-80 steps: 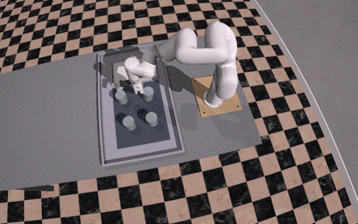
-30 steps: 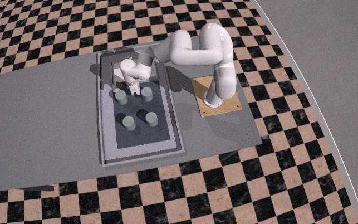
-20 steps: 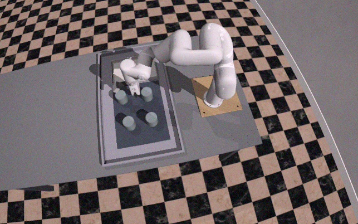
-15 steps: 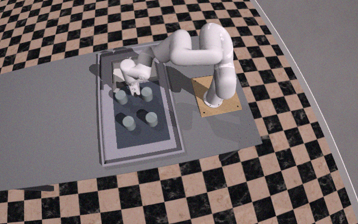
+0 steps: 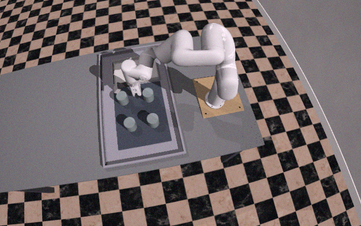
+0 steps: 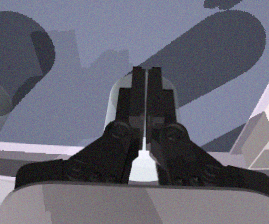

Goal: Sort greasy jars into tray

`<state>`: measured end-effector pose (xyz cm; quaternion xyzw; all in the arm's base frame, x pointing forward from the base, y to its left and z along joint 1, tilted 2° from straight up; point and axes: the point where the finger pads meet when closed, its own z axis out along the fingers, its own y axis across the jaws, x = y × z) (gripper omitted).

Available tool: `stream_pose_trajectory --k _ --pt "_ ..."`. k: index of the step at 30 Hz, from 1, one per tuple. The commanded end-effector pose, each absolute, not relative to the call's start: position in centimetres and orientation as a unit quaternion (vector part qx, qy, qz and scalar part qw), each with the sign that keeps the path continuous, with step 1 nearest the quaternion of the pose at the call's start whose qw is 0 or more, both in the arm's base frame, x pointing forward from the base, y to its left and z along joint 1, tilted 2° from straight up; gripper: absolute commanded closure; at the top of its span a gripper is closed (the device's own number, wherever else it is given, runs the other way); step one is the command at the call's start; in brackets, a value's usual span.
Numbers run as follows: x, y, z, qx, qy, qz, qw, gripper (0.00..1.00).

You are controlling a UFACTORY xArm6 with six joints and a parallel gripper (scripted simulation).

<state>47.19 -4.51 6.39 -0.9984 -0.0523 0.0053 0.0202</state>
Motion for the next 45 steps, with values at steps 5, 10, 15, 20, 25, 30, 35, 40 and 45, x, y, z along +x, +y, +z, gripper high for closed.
stream_pose_trajectory --k 5,10,15,20,25,30,35,40,45 --pt "47.3 -4.5 6.6 -0.998 -0.052 0.003 0.020 1.00" --pt "47.3 -4.5 6.6 -0.998 -0.052 0.003 0.020 1.00" --pt "47.4 -4.6 9.6 -0.998 -0.052 0.003 0.020 1.00" --pt "47.4 -4.7 11.9 -0.998 -0.052 0.003 0.020 1.00" --pt "47.4 -4.8 14.2 -0.998 -0.052 0.003 0.020 1.00" --pt "47.0 -1.6 14.3 -0.998 -0.052 0.003 0.020 1.00" --pt "46.7 0.8 14.4 -0.998 -0.052 0.003 0.020 1.00" --pt "46.2 4.8 14.6 -0.998 -0.052 0.003 0.020 1.00" --pt "45.7 8.8 14.7 -0.998 -0.052 0.003 0.020 1.00"
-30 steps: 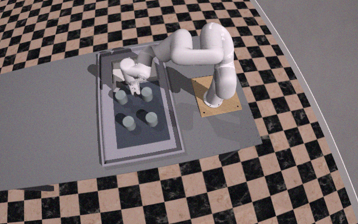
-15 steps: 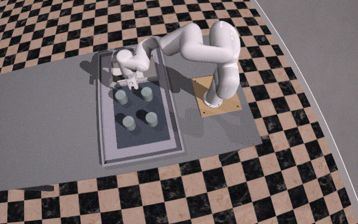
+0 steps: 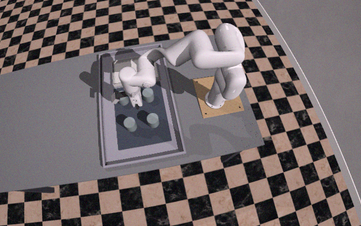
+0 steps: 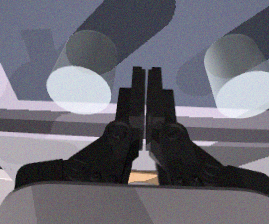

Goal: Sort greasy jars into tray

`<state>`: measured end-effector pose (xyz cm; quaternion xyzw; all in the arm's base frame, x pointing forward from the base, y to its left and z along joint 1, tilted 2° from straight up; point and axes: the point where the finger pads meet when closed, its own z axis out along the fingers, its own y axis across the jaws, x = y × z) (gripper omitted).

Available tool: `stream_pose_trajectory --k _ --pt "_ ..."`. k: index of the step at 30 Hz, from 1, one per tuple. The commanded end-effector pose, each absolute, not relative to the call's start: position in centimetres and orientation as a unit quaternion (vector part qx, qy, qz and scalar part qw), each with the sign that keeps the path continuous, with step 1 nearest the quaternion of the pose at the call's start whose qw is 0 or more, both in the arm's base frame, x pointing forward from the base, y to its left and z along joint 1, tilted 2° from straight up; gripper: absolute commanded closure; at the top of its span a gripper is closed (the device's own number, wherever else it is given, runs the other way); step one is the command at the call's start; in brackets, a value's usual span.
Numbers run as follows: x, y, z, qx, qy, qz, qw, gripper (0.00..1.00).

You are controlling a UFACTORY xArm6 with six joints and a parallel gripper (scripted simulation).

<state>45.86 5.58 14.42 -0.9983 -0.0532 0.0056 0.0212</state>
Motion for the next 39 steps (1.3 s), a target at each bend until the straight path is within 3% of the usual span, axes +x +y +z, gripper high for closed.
stream_pose_trajectory --k 1,25,39 --pt "45.6 9.6 14.8 -0.998 -0.052 0.003 0.020 1.00" --pt "45.2 12.3 7.2 -0.998 -0.052 0.003 0.020 1.00" --pt "45.1 12.3 7.2 -0.998 -0.052 0.003 0.020 1.00"
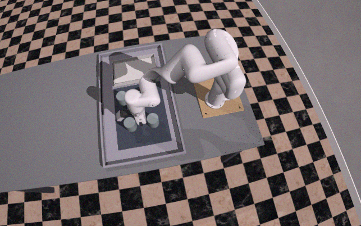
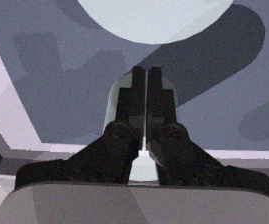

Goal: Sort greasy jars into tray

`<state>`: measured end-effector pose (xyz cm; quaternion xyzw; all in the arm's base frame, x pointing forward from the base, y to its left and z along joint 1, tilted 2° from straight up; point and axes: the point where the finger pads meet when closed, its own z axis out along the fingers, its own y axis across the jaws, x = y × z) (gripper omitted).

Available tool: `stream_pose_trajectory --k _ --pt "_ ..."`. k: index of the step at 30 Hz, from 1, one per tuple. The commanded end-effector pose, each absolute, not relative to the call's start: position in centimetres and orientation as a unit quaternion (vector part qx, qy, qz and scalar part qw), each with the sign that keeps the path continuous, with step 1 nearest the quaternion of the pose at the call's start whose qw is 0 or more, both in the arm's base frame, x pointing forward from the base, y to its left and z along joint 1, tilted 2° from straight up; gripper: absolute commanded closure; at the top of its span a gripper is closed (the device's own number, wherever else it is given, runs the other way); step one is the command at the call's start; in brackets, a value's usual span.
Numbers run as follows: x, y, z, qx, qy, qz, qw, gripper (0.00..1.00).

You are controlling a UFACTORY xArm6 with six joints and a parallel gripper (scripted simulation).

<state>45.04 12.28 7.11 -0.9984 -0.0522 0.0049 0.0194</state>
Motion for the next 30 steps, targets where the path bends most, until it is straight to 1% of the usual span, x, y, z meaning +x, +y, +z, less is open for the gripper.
stream_pose_trajectory --k 1,30 --pt "45.15 12.30 7.24 -0.998 -0.052 0.003 0.020 1.00" --pt "44.79 12.27 7.24 -0.998 -0.052 0.003 0.020 1.00"
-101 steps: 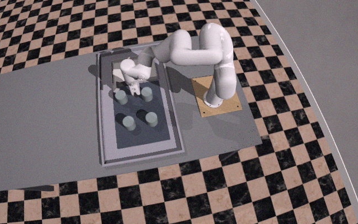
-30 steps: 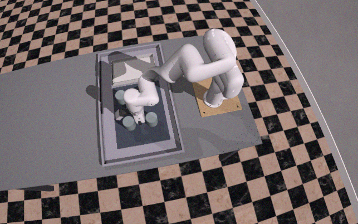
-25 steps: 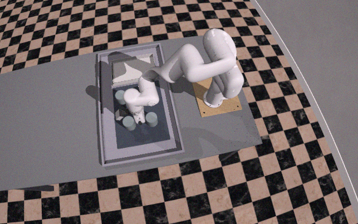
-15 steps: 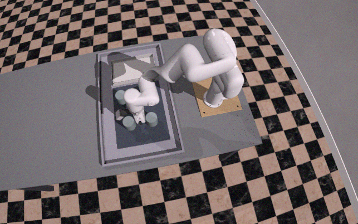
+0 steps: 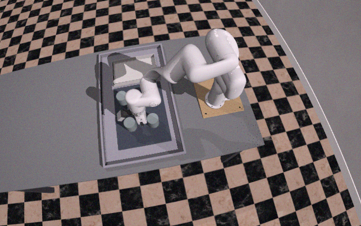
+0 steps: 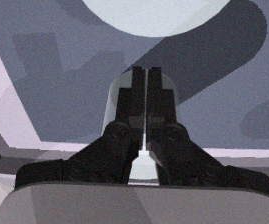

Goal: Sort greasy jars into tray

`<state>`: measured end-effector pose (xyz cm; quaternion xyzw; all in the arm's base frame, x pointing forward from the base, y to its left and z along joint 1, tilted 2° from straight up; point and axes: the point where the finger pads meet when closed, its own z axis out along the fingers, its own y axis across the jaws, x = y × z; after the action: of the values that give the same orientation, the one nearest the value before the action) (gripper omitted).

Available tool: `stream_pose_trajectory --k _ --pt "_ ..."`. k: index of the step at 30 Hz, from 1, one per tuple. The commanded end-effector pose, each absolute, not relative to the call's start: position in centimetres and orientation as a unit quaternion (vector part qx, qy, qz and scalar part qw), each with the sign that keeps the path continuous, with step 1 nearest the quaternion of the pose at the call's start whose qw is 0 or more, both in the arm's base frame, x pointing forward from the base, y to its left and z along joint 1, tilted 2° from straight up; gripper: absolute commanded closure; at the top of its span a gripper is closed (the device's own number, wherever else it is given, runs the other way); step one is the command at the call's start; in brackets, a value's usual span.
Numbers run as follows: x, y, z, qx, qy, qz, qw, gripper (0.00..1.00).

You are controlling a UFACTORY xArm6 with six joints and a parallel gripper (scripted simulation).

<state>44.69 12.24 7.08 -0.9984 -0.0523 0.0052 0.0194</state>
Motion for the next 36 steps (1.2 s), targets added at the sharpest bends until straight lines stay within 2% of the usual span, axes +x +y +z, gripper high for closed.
stream_pose_trajectory --k 1,36 --pt "44.77 12.27 7.24 -0.998 -0.052 0.003 0.020 1.00" --pt "44.36 12.22 7.24 -0.998 -0.052 0.003 0.020 1.00"
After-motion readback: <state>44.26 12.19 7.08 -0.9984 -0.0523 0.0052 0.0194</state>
